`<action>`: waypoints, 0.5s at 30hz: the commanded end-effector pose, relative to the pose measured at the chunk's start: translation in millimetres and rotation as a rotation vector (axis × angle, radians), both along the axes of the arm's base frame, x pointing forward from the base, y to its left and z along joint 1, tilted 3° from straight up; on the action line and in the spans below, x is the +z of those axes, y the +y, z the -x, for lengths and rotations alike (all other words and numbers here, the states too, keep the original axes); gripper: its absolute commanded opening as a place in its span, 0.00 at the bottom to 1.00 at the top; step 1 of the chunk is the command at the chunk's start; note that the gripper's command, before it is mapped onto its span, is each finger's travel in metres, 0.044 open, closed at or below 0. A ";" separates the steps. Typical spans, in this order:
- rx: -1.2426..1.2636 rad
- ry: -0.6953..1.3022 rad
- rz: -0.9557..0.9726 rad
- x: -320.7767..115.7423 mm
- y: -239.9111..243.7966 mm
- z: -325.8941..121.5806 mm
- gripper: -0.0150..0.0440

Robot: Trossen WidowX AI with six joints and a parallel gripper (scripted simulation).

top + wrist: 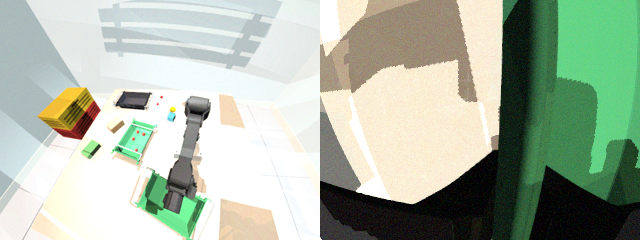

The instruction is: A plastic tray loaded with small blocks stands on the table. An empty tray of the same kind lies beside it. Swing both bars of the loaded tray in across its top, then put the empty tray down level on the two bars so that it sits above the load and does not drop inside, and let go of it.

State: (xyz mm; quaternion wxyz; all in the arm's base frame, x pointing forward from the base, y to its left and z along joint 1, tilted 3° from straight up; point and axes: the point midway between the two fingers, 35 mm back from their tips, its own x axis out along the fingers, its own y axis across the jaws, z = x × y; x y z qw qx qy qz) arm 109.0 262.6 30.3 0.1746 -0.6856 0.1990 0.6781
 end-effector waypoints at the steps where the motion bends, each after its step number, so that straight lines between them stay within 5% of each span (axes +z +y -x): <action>1: 0.000 0.000 -0.004 12.5 0.3 0.4 0.25; 15: 0.000 0.000 -0.004 15.8 2.8 -0.6 0.25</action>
